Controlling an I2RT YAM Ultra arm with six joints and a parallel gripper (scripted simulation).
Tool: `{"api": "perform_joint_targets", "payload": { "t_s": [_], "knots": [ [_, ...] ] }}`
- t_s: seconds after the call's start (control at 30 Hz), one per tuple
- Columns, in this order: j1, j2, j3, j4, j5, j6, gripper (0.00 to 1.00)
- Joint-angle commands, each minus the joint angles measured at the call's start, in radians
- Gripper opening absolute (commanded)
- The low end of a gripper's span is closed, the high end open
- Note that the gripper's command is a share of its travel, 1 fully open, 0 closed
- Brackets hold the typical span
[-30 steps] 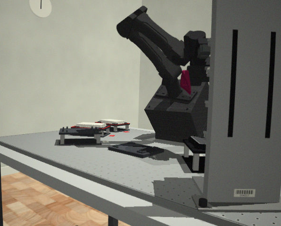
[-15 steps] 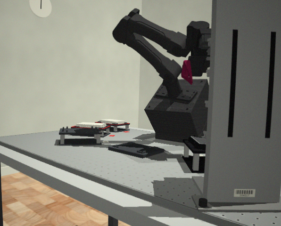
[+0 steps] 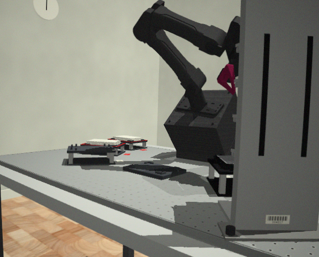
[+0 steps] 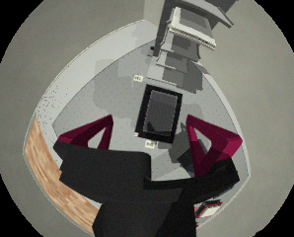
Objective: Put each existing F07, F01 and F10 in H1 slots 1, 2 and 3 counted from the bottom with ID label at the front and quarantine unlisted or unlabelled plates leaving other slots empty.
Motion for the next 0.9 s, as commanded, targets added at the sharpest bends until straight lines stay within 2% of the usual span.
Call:
{"api": "perform_joint_targets", "payload": {
  "t_s": [0.0, 0.2, 0.27, 0.77, 0.83, 0.87],
  "knots": [
    [0.012, 0.036, 0.057, -0.097, -0.030, -0.023, 1.00],
    [0.016, 0.133, 0.174, -0.221, -0.067, -0.058, 1.00],
    [0.016, 0.133, 0.174, -0.221, -0.067, -0.058, 1.00],
    [0.025, 0.398, 0.510, -0.540, -0.151, -0.163, 1.00],
    [0.025, 0.398, 0.510, -0.540, -0.151, -0.163, 1.00],
    [0.026, 0.417, 0.535, -0.563, -0.156, -0.170, 1.00]
  ]
}}
